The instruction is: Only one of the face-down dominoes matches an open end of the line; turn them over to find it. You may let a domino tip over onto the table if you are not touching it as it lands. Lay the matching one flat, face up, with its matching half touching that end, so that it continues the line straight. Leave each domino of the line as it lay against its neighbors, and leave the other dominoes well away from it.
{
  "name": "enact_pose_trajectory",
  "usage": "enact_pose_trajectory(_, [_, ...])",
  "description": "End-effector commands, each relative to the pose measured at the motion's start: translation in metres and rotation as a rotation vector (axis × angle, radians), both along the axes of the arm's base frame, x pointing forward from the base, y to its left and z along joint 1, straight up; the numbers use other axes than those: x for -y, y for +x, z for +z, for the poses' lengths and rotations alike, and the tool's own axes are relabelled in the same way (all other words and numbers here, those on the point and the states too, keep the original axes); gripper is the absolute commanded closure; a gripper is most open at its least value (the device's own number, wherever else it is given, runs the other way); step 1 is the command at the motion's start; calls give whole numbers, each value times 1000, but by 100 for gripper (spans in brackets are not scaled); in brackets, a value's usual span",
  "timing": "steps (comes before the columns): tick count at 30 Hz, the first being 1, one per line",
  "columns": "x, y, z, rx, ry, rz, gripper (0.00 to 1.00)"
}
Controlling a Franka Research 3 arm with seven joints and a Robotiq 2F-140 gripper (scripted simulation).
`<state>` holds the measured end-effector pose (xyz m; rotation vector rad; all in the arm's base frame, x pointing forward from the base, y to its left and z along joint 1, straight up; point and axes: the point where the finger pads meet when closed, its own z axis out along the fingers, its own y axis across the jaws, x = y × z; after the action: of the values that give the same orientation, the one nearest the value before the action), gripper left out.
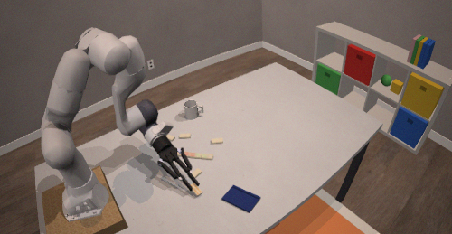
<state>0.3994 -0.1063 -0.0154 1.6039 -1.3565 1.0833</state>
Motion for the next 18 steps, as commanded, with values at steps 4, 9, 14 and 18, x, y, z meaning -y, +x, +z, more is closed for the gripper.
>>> enact_pose_trajectory(4, [2, -1, 2, 24, -35, -14, 78])
enact_pose_trajectory(9, [2, -1, 1, 26, -50, -14, 78])
enact_pose_trajectory(14, [2, -1, 0, 27, -57, -14, 78])
enact_pose_trajectory(18, [1, -1, 0, 28, -65, -14, 78])
